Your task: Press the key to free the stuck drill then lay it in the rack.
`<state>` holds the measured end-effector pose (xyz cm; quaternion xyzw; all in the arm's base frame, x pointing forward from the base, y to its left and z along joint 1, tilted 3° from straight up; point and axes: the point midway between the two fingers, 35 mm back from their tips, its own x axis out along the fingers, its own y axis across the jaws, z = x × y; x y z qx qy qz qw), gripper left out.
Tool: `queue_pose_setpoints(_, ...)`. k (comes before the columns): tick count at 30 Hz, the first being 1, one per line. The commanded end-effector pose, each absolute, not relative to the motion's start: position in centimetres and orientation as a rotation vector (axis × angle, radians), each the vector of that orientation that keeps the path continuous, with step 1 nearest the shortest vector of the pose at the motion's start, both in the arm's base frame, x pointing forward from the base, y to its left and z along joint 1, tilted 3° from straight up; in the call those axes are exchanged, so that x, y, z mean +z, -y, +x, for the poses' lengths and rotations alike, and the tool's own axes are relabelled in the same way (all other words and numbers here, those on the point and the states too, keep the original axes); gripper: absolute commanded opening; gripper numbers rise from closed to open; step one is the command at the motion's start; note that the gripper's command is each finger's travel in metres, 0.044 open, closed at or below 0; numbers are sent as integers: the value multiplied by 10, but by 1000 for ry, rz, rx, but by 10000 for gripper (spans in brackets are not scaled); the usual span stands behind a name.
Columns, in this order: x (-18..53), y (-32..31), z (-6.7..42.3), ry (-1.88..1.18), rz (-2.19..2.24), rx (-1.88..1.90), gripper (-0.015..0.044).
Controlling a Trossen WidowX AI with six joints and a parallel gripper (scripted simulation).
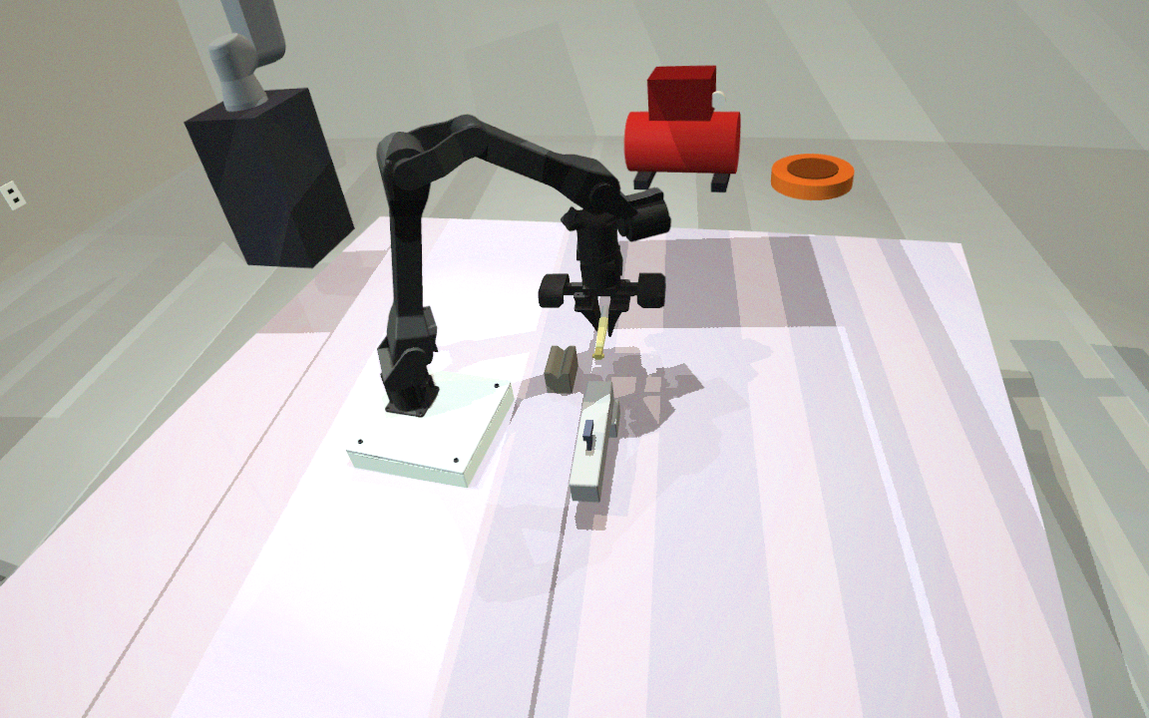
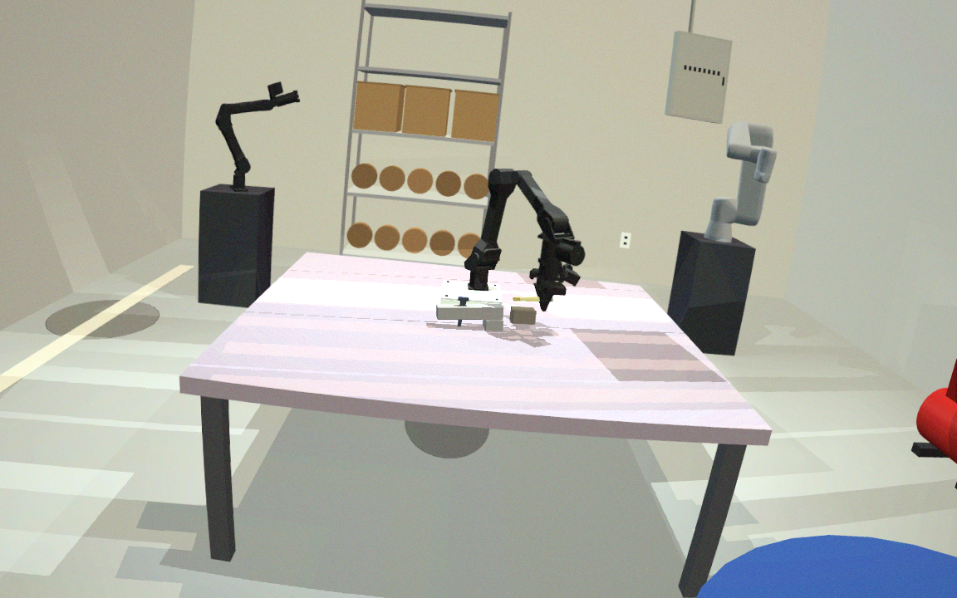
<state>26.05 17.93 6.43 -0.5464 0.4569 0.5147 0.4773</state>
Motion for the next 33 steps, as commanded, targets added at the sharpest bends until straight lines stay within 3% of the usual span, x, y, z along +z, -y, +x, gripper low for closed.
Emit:
queue_pose_setpoints(1, 68, -179, 261, -1111, -1337, 1251, 0)
queue_pose_setpoints(33, 67, -179, 251, -1112, -1337, 1252, 0)
